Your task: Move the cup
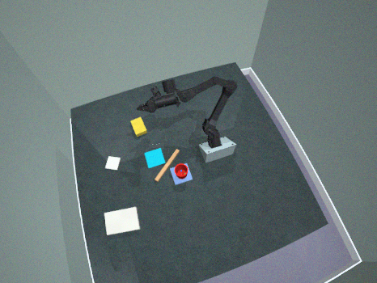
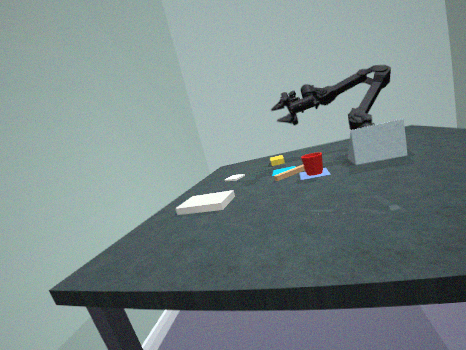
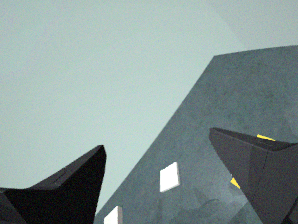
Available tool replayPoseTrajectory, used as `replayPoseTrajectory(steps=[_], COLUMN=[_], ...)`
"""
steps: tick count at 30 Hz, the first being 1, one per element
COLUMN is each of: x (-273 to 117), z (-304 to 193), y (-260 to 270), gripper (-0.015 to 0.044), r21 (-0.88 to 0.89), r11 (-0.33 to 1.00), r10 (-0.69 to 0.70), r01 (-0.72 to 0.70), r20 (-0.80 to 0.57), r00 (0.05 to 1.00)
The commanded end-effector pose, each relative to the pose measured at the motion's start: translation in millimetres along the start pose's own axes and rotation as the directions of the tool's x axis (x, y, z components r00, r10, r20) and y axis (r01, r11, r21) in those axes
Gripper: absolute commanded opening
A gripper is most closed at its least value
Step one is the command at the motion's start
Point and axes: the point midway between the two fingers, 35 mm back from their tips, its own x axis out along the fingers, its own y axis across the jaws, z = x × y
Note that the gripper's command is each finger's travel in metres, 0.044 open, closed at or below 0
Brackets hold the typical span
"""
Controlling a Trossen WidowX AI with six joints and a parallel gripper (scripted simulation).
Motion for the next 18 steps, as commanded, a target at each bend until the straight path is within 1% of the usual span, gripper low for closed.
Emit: replayPoseTrajectory(steps=[1, 2, 3, 4, 7, 9, 10, 14, 18], x=[1.1, 3.8, 8.8, 14.2, 20.6, 18.4, 15.7, -4.0, -31.6], z=[-3.9, -15.5, -32.2, -50.8, -104.7, -135.0, -150.1, -202.0, -243.5], y=[3.3, 13.3, 23.4, 32.2, 58.3, 72.8, 79.9, 104.3, 120.6], gripper=[0.0374, 0.0347, 0.0321, 0.0295, 0.0216, 0.0164, 0.0148, 0.0148, 0.0148], r21=[0.013, 0.054, 0.116, 0.181, 0.324, 0.368, 0.379, 0.351, 0.239], r11=[1.000, 0.997, 0.991, 0.982, 0.945, 0.922, 0.910, 0.873, 0.837], r10=[0.012, 0.050, 0.075, 0.087, 0.108, 0.108, 0.103, 0.064, -0.021], r01=[-0.012, -0.047, -0.061, -0.050, 0.039, 0.120, 0.166, 0.340, 0.493], r20=[-0.013, -0.053, -0.120, -0.201, -0.424, -0.541, -0.597, -0.772, -0.886], r00=[1.000, 0.997, 0.990, 0.976, 0.899, 0.834, 0.796, 0.632, 0.464])
